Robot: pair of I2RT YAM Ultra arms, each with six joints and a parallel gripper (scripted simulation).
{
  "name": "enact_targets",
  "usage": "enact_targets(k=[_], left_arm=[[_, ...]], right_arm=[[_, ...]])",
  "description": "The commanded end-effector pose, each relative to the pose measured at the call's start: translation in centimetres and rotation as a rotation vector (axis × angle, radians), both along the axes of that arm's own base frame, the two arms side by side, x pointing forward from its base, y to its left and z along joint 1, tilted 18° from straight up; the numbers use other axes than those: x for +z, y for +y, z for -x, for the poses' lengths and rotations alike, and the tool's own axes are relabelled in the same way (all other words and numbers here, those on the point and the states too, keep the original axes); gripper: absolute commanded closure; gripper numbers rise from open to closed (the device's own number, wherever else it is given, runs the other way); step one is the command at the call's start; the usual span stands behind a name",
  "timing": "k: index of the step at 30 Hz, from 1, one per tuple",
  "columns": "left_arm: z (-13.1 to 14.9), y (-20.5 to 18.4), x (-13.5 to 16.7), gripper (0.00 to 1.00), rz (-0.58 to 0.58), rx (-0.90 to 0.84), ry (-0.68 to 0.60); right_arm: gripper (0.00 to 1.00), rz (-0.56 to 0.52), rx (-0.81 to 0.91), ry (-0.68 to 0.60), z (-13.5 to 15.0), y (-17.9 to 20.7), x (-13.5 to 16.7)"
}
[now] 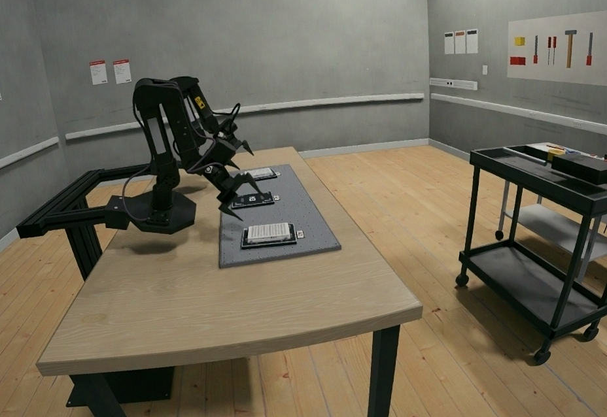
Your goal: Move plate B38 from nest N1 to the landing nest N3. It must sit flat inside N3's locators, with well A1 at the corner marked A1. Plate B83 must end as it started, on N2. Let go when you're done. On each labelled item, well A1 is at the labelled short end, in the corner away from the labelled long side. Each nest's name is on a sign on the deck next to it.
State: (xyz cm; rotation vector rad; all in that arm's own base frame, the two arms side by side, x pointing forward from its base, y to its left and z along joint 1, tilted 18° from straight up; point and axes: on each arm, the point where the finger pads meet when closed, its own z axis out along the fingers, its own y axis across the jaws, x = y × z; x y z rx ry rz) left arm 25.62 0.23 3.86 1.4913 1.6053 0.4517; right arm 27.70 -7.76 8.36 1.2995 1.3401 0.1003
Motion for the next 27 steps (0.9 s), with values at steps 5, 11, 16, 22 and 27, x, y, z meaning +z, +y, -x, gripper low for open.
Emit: enact_targets(k=[5, 11, 16, 22, 27], left_arm=[[-1.1, 0.5, -0.5, 0.00, 0.169, 0.185, 0.192], [-2.2, 1.2, -0.6, 0.00, 0.274, 0.363, 0.323], [-2.8, 1.5, -0.7, 0.00, 0.318, 0.452, 0.378], [-4.0, 2.0, -0.6, 0.00, 0.401, 0.655, 0.479], [-4.9, 2.4, -0.6, 0.00, 0.456, 0.827, 0.538]], right_arm=[[0.00, 0.166, 0.363, 0.068, -3.4, 7.5, 1.4], [0.00, 0.310, 0.637, 0.093, -4.2, 14.1, 2.0], [0.00, 0.382, 0.761, 0.093, -4.1, 17.2, 2.3], [0.00, 0.553, 1.018, 0.064, -2.9, 23.9, 2.9], [0.00, 0.700, 1.208, 0.011, -1.0, 28.9, 3.5]])
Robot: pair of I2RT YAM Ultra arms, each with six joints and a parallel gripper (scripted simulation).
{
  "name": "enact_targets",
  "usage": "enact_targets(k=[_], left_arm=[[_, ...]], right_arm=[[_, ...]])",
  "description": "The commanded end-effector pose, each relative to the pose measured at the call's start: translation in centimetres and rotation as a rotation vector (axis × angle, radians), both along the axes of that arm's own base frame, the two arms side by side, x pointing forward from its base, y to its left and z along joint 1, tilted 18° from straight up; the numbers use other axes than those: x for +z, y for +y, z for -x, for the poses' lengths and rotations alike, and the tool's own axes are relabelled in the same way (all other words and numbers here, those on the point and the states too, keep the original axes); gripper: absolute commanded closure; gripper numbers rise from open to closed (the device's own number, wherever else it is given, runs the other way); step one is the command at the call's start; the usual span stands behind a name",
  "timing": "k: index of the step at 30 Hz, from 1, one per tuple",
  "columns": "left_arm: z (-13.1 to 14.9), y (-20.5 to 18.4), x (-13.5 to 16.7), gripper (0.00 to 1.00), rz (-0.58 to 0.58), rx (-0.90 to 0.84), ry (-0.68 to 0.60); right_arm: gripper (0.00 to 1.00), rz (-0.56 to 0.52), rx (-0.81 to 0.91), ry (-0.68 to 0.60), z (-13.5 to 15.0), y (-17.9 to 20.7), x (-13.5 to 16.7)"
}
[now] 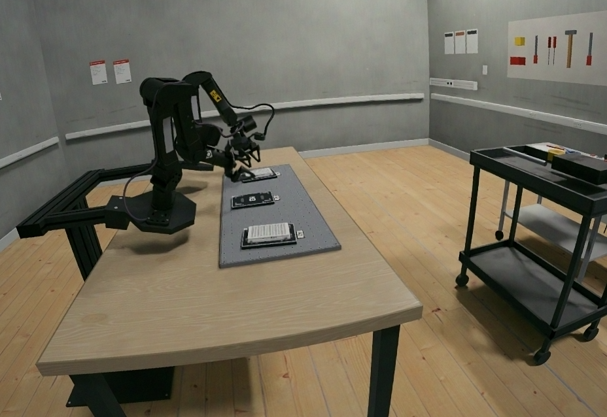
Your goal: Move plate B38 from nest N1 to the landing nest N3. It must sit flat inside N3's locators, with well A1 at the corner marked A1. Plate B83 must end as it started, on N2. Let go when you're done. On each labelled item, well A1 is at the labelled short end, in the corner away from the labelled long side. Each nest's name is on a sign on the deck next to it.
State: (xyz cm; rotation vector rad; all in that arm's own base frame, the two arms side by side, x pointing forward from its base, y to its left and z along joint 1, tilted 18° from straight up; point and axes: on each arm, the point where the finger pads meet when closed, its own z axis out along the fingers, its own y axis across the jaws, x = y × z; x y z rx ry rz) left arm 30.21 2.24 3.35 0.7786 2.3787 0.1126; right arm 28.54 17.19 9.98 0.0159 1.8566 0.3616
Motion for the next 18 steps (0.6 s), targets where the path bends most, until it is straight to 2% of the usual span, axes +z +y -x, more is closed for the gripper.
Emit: enact_targets(k=[1, 4, 6, 8, 18], left_arm=[[-0.5, 0.4, 0.0, 0.00, 0.051, 0.204, 0.116], [-1.1, 0.5, 0.0, 0.00, 0.066, 0.300, 0.151], [-1.1, 0.5, 0.0, 0.00, 0.066, 0.300, 0.151], [-1.2, 0.7, 0.0, 0.00, 0.074, 0.376, 0.176], [-2.6, 0.9, 0.3, 0.00, 0.080, 0.704, 0.254]], right_arm=[[0.00, 0.086, 0.201, -0.110, 0.3, 5.0, 2.0], [0.00, 0.141, 0.322, -0.154, 1.9, 7.7, 2.4], [0.00, 0.141, 0.322, -0.154, 1.9, 7.7, 2.4], [0.00, 0.180, 0.400, -0.193, 3.0, 9.4, 2.7], [0.00, 0.328, 0.791, -0.416, 11.1, 17.3, 3.8]])
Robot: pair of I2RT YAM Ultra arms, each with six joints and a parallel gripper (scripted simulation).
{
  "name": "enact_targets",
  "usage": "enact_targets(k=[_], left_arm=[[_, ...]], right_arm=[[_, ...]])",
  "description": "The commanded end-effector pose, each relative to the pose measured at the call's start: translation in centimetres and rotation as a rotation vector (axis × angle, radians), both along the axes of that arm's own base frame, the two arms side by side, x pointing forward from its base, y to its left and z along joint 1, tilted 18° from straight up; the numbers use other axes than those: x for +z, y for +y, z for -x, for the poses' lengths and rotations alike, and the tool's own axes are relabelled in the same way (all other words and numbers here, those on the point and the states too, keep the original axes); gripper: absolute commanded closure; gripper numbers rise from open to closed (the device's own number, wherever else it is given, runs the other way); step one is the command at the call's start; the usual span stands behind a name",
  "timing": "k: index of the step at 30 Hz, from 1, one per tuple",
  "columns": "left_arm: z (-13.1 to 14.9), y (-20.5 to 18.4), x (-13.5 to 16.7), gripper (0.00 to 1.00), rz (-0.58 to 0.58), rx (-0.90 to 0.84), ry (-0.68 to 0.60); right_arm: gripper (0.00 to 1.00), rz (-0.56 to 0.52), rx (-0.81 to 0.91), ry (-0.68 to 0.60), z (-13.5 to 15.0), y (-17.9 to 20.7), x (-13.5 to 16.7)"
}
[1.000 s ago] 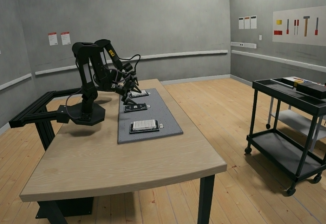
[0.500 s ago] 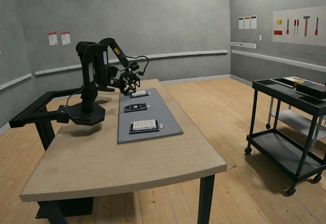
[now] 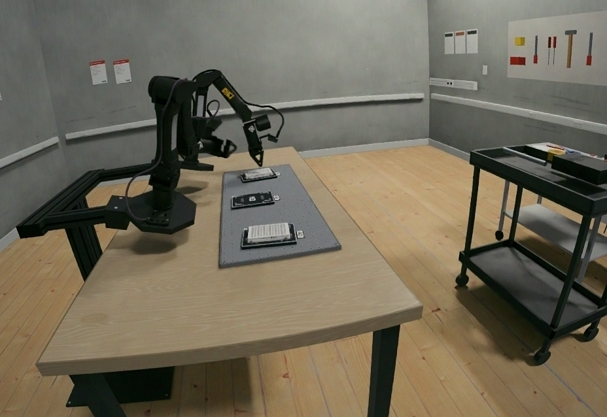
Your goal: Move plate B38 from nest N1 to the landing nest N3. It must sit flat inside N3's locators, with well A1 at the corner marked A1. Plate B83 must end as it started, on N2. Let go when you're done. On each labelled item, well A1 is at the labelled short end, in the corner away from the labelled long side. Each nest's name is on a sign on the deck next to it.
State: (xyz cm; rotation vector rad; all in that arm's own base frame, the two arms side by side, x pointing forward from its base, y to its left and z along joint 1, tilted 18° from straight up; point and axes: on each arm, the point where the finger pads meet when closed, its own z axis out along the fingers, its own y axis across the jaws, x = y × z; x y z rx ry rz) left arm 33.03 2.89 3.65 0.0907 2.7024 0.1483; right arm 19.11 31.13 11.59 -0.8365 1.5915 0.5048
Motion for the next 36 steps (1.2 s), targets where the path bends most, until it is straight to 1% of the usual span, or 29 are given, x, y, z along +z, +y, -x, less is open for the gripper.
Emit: enact_targets(k=[1, 3, 5, 8, 9, 14, 20, 36], left_arm=[[0.5, 0.0, -0.3, 0.00, -0.020, 0.166, 0.089], [1.0, -0.7, -1.1, 0.00, -0.039, 0.169, 0.134], [1.0, -0.7, -1.1, 0.00, -0.039, 0.169, 0.134], [1.3, -1.3, -1.6, 0.00, -0.049, 0.158, 0.160], [1.0, -1.7, -1.7, 0.00, -0.042, 0.140, 0.153], [0.7, -1.9, -1.5, 0.00, -0.038, 0.128, 0.141], [-0.1, -1.5, -2.3, 0.00, -0.037, 0.136, 0.137], [-0.2, -1.0, -4.3, 0.00, -0.041, 0.134, 0.149]], right_arm=[[0.00, 0.002, 0.169, -0.143, 2.3, 3.8, 2.3], [0.00, 0.012, 0.224, -0.169, 3.8, 4.8, 2.4], [0.00, 0.012, 0.224, -0.169, 3.8, 4.8, 2.4], [0.00, 0.009, 0.249, -0.168, 4.6, 5.2, 2.3], [0.00, 0.021, 0.243, -0.158, 4.6, 5.2, 1.9], [0.00, 0.020, 0.241, -0.155, 4.6, 5.2, 1.9], [0.00, 0.022, 0.235, -0.154, 4.4, 4.8, 1.8], [0.00, 0.022, 0.235, -0.154, 4.4, 4.8, 1.8]])
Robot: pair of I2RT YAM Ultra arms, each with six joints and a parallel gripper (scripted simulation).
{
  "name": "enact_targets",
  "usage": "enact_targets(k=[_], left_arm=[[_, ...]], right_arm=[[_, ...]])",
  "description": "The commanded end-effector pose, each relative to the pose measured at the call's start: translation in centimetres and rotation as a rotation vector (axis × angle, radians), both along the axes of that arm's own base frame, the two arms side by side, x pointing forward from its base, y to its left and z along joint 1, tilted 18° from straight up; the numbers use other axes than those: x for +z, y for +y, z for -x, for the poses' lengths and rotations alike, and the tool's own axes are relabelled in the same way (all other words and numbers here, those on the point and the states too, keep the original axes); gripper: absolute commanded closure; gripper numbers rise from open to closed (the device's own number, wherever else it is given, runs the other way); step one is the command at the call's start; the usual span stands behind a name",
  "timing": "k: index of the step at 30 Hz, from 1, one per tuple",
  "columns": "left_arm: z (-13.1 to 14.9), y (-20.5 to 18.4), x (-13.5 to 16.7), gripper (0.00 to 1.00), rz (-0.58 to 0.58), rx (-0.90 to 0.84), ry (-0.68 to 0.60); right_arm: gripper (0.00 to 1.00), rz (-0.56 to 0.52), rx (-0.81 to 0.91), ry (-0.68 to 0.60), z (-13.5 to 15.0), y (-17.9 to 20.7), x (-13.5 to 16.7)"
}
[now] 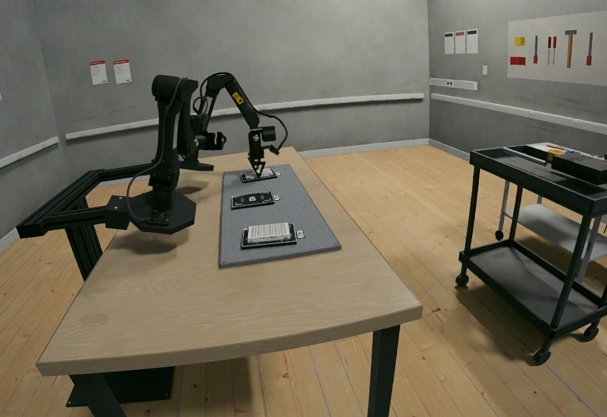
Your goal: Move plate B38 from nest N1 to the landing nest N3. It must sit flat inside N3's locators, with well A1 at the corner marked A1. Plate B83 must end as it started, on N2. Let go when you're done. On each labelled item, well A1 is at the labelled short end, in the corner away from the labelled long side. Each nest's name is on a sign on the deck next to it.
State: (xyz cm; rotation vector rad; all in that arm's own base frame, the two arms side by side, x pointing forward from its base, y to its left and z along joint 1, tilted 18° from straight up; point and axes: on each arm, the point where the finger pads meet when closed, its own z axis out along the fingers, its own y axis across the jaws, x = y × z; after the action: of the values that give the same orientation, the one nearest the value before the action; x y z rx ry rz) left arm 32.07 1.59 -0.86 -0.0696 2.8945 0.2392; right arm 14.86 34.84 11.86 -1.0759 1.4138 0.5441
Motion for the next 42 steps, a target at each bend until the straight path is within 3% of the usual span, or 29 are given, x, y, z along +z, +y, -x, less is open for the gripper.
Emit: enact_targets(k=[1, 20, 21, 22, 23, 32, 42], left_arm=[[-1.2, 0.3, 0.2, 0.00, -0.008, -0.003, -0.039], [-0.7, 0.0, 0.4, 0.21, -0.005, -0.002, -0.048], [-0.6, -0.1, 0.4, 0.33, -0.005, -0.003, -0.048], [-0.6, -0.1, 0.4, 0.21, -0.005, -0.003, -0.048], [-0.3, 0.0, 0.4, 0.19, -0.014, 0.000, -0.036], [0.4, -0.8, 5.1, 0.19, -0.011, 0.002, -0.046], [0.8, -2.5, 4.2, 0.19, -0.009, 0.090, -0.061]], right_arm=[[0.00, -0.043, 0.022, -0.021, 0.2, 1.1, 1.6], [0.00, -0.043, 0.022, -0.021, 0.2, 1.1, 1.6], [0.00, -0.043, 0.022, -0.021, 0.2, 1.1, 1.6], [0.00, -0.043, 0.022, -0.021, 0.2, 1.1, 1.6], [0.00, -0.043, 0.022, -0.021, 0.2, 1.1, 1.6], [0.00, -0.043, 0.022, -0.021, 0.2, 1.1, 1.6], [0.00, -0.043, 0.022, -0.021, 0.2, 1.1, 1.6]])
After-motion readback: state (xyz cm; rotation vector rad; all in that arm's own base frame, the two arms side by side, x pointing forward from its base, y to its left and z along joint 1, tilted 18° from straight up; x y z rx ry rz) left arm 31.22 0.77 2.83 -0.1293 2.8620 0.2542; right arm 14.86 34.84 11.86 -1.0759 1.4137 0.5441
